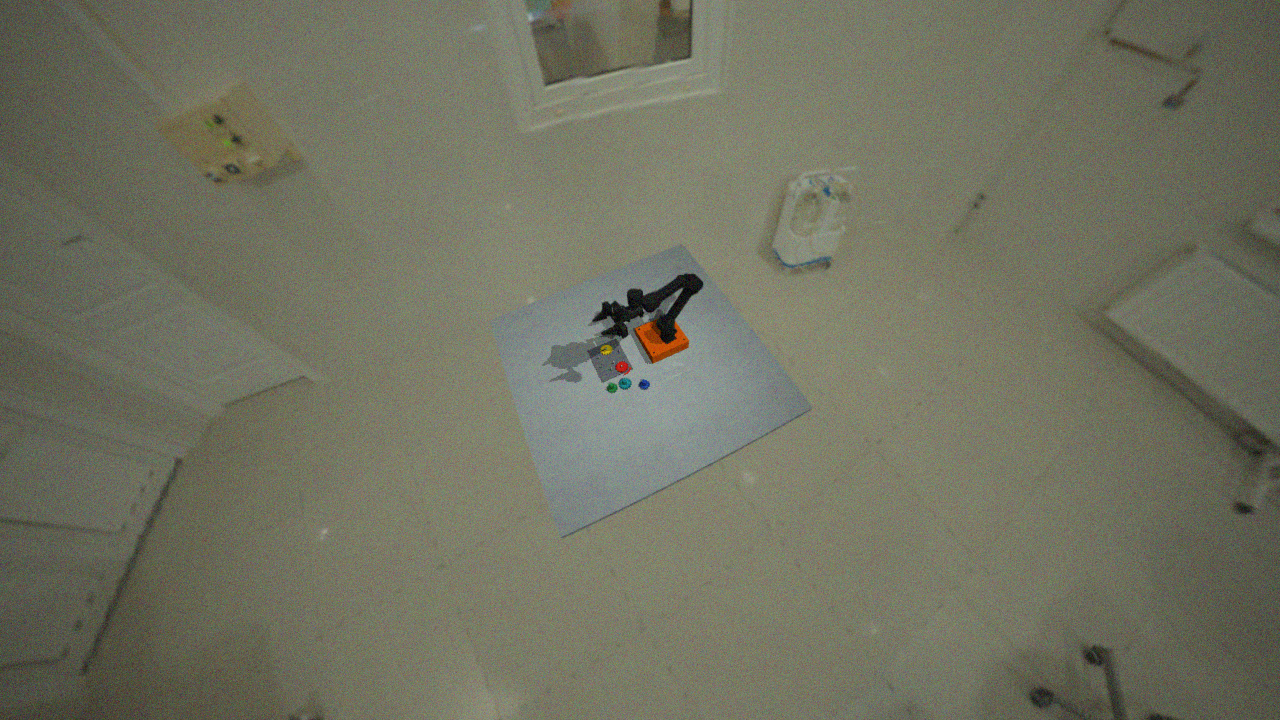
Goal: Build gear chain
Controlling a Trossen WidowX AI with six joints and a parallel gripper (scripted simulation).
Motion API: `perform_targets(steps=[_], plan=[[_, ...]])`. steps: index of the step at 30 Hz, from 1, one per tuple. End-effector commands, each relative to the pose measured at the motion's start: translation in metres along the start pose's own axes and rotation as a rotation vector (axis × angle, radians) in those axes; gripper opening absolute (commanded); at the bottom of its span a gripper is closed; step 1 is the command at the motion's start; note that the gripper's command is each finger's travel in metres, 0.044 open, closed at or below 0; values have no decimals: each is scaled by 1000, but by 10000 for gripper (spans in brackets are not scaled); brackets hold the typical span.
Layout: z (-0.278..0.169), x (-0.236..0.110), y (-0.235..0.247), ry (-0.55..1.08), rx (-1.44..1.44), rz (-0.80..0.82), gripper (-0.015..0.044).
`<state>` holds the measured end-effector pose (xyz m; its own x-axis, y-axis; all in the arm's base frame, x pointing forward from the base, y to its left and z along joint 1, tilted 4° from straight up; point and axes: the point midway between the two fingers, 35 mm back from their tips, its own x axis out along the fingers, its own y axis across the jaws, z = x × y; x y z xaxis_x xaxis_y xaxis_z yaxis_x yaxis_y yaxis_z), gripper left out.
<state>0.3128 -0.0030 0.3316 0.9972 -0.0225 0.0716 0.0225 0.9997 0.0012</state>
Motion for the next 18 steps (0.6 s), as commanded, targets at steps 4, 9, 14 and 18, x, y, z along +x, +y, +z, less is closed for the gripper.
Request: perform_targets(steps=[4, 9, 14, 18], plan=[[-26, 23, 7, 162, 54, 11, 440], [-84, 57, 22, 489, 148, 5, 440], [-147, 74, 37, 814, 218, -41, 440], [-195, 76, 49, 1060, 251, -105, 440]])
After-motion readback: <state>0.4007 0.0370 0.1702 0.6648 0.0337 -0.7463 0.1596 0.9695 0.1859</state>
